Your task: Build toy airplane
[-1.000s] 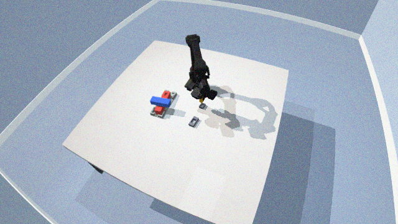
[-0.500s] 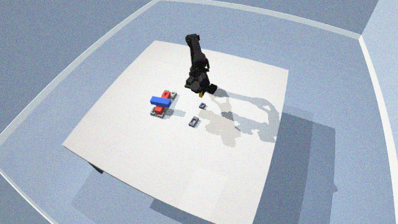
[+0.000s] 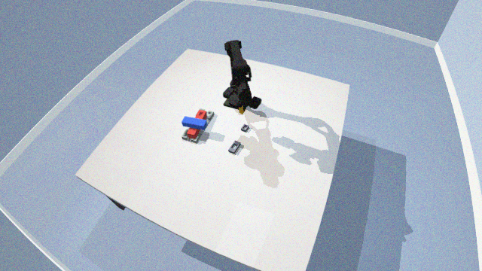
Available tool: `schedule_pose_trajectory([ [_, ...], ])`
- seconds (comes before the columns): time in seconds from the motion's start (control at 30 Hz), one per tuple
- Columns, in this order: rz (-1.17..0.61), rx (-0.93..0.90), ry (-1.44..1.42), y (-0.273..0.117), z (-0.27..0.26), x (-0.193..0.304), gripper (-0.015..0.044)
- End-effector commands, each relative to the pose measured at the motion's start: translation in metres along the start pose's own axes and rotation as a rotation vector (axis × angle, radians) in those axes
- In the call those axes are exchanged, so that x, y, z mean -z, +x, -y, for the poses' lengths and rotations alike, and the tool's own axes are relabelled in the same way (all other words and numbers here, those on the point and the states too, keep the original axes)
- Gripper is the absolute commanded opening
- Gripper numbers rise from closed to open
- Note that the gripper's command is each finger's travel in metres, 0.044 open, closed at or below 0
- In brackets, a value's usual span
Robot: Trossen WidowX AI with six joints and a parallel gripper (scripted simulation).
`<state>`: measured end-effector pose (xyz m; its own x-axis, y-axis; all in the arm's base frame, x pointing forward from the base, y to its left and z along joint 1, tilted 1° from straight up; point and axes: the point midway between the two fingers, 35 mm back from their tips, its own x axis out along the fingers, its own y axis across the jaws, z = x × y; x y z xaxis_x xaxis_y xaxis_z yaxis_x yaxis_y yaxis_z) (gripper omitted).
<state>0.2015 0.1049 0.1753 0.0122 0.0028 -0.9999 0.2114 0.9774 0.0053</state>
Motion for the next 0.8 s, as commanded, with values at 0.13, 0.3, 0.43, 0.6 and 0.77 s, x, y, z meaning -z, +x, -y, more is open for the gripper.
schedule_pose_trajectory([
  [0.13,0.003,-0.004,-0.021,0.003,0.015,-0.015,0.0000],
  [0.3,0.007,-0.001,-0.026,0.006,0.028,-0.025,0.0000],
  [0.43,0.010,0.001,-0.030,0.008,0.038,-0.032,0.0000],
  [0.6,0.007,0.002,-0.034,0.012,0.051,-0.039,0.0000],
  [0.77,0.004,0.002,-0.038,0.015,0.065,-0.045,0.0000],
])
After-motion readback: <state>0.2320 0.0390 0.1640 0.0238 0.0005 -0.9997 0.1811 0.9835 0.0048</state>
